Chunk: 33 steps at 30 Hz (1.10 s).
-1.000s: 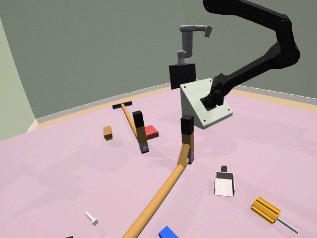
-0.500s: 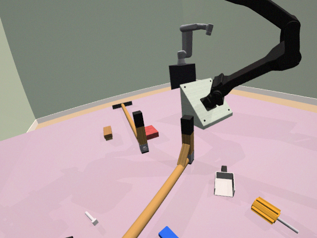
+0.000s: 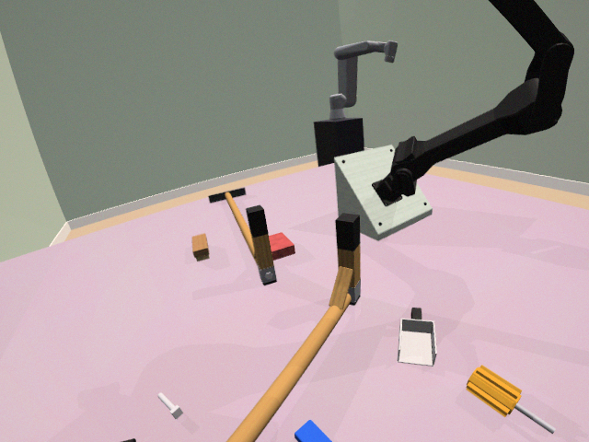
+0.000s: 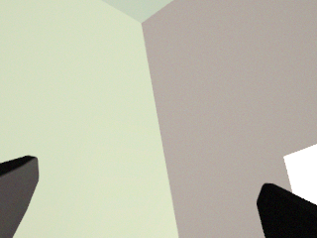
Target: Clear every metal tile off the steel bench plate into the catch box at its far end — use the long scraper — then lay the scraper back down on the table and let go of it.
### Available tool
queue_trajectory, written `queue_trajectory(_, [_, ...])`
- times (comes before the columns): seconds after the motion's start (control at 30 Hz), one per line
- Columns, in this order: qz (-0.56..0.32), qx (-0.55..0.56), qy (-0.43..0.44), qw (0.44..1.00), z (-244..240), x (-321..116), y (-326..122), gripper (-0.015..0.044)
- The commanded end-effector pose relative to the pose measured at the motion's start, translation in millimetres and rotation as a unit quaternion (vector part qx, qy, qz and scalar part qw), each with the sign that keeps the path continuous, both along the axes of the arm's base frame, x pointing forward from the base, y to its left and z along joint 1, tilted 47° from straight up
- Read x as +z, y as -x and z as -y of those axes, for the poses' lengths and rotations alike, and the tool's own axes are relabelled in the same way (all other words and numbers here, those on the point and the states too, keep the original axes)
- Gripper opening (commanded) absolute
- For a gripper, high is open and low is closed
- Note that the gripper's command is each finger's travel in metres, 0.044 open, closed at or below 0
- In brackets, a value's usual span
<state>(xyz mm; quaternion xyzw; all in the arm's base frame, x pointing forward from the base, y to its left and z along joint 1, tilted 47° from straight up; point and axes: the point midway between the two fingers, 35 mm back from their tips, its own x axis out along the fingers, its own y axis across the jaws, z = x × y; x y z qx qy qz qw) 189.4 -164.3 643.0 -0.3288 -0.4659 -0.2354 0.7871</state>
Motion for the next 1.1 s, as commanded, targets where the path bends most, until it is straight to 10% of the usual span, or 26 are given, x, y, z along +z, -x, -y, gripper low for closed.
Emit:
queue_trajectory(0.0, [0.04, -0.056, 0.017, 0.997, -9, 20, 20, 0.044])
queue_trajectory(1.07, [0.239, -0.434, -0.011, 0.869, -61, 101, 161, 0.044])
